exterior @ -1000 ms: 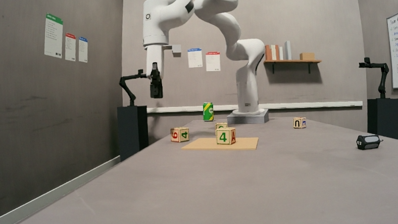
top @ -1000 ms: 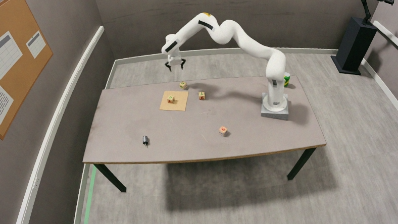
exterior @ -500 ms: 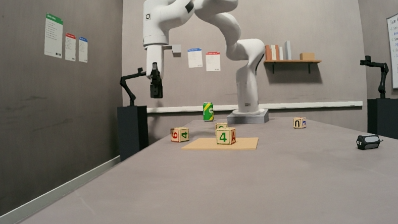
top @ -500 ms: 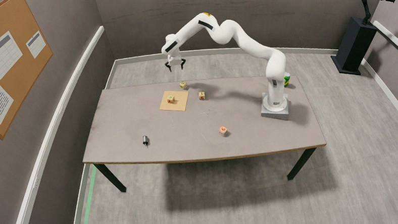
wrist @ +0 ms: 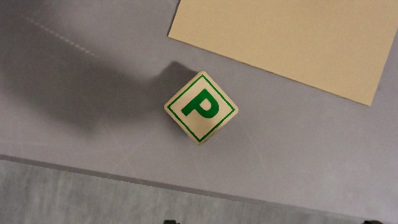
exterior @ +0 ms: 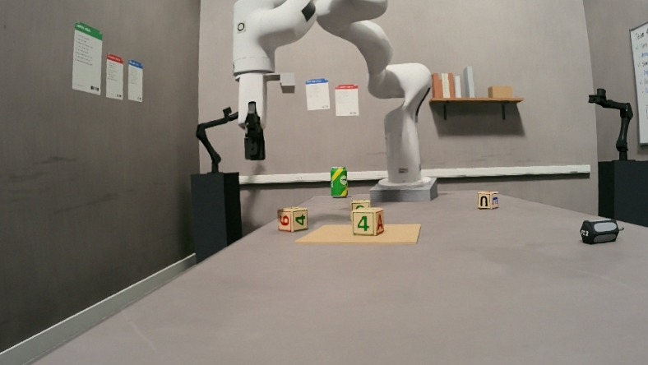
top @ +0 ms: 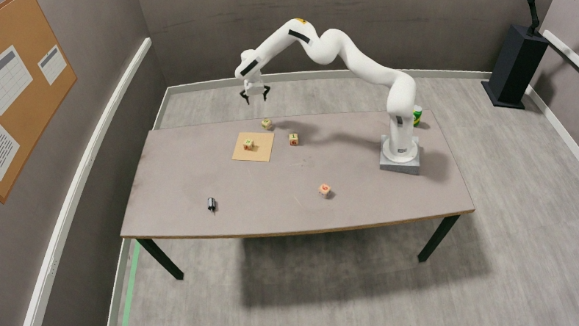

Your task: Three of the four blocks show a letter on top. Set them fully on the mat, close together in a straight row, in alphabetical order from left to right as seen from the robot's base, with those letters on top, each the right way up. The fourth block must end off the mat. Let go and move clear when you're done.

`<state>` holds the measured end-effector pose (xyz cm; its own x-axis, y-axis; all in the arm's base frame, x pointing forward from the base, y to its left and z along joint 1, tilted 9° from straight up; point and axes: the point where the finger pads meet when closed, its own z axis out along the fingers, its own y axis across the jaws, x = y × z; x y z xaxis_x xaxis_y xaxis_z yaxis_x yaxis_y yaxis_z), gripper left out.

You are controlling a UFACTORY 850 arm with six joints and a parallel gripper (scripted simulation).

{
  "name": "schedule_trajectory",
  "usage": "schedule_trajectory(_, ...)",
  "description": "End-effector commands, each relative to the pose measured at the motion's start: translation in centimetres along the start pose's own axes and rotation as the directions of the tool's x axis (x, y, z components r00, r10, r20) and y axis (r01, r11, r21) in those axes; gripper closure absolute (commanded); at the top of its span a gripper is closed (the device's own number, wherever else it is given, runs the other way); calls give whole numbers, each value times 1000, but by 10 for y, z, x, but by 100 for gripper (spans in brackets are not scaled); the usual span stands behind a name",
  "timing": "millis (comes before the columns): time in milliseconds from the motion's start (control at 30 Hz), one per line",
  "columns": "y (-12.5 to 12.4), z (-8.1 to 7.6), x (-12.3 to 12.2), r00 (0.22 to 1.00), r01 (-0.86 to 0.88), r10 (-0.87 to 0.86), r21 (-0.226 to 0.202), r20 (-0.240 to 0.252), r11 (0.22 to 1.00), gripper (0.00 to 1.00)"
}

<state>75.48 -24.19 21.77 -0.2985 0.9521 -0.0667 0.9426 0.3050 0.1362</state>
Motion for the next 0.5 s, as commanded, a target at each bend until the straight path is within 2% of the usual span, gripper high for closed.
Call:
schedule_trajectory(0,1,-2,-1,1000,0,0,-2,1,1000,0)
schedule_trajectory(100,0,-2,3,999,36,-36,-2,2,999,0)
schedule_trajectory(233,-5,-4,16,982,189,-189,-2,2,982,0)
schedule_trajectory(300,-5,-4,16,982,189,-189,-2,2,982,0)
schedule_trajectory(333,-8,-5,23,964,268,-268,-1,2,964,0)
schedule_trajectory(467,-13,-6,33,930,368,-368,-1,2,930,0)
